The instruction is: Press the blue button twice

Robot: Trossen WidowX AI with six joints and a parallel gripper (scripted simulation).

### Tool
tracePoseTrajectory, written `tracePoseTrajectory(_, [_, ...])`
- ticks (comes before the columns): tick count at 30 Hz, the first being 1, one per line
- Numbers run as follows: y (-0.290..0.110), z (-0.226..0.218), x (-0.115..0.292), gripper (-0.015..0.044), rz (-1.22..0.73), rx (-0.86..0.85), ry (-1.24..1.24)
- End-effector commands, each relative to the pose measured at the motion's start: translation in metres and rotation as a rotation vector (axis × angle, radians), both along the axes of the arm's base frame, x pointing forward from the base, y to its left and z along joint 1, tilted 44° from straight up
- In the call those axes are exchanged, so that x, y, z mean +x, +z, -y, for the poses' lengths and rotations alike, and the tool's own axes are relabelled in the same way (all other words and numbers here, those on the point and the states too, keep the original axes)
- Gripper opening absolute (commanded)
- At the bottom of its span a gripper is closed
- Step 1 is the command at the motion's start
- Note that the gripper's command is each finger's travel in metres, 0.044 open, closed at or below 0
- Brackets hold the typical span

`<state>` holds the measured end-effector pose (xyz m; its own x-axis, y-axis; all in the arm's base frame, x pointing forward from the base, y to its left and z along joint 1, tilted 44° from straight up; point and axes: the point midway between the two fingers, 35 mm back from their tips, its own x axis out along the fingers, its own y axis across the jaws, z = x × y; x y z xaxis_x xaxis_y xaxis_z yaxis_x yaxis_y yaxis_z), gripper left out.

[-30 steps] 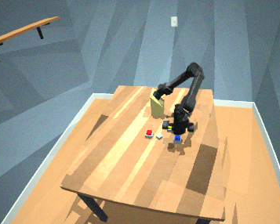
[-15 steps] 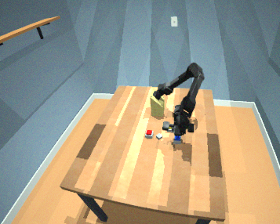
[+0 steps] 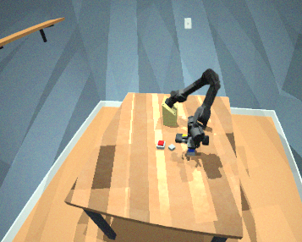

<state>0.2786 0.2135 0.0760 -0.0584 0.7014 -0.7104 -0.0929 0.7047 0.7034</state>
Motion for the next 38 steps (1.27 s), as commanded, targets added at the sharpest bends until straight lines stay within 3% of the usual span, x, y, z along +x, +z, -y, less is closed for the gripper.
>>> tracePoseTrajectory(1, [-0.002,-0.001,-0.001,0.0020,-0.004,-0.005,-0.002])
tracePoseTrajectory(15, [-0.002,-0.001,-0.001,0.0020,-0.004,-0.005,-0.002])
tracePoseTrajectory(23, [0.021,0.022,0.001,0.0020,-0.004,-0.007,-0.002])
tracePoseTrajectory(31, [0.077,0.055,-0.051,0.0230,-0.006,-0.009,-0.002])
tracePoseTrajectory(37, [0.078,0.056,-0.053,0.0387,-0.007,-0.009,-0.002])
tracePoseTrajectory(38, [0.078,0.056,-0.053,0.0387,-0.007,-0.009,-0.002])
